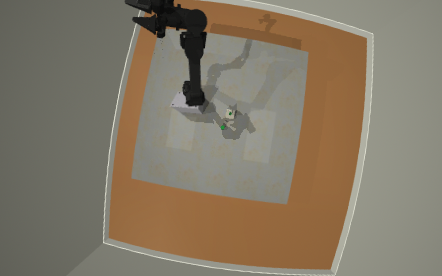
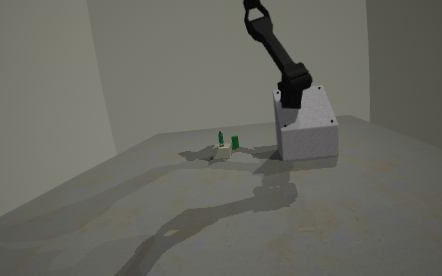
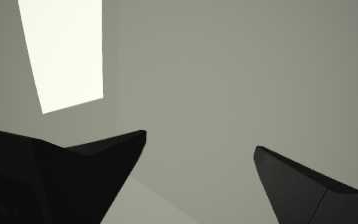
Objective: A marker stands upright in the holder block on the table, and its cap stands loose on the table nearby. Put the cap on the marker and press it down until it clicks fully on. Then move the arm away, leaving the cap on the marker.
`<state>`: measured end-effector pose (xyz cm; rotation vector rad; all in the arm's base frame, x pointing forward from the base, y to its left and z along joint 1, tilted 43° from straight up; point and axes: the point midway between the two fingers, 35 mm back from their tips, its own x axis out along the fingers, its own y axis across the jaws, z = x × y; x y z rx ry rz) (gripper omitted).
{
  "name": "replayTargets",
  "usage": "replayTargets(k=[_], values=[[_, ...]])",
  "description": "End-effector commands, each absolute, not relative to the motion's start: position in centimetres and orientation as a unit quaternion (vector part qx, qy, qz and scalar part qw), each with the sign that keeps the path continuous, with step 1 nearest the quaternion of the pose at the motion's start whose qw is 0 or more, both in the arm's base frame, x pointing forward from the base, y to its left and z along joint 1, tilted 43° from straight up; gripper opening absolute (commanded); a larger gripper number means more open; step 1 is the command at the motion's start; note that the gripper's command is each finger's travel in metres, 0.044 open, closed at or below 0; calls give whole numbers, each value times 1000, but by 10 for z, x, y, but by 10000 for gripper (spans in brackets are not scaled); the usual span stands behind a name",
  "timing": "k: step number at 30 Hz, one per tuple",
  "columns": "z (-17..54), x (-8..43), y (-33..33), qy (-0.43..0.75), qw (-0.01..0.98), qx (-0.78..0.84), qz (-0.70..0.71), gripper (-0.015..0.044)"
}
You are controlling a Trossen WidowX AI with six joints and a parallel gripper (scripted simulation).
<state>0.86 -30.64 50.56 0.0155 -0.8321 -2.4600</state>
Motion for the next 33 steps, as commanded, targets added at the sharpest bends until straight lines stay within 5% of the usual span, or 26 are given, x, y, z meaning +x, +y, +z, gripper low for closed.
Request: replayTargets(k=[1, 6, 20, 33], values=[[507, 7, -304, -311, 268, 4, -912, 374], [539, -36, -256, -342, 228, -29, -911, 242], [581, -135, -60, -329, -1, -143, -934, 242], [554, -108, 148, -280, -261, -202, -901, 242]])
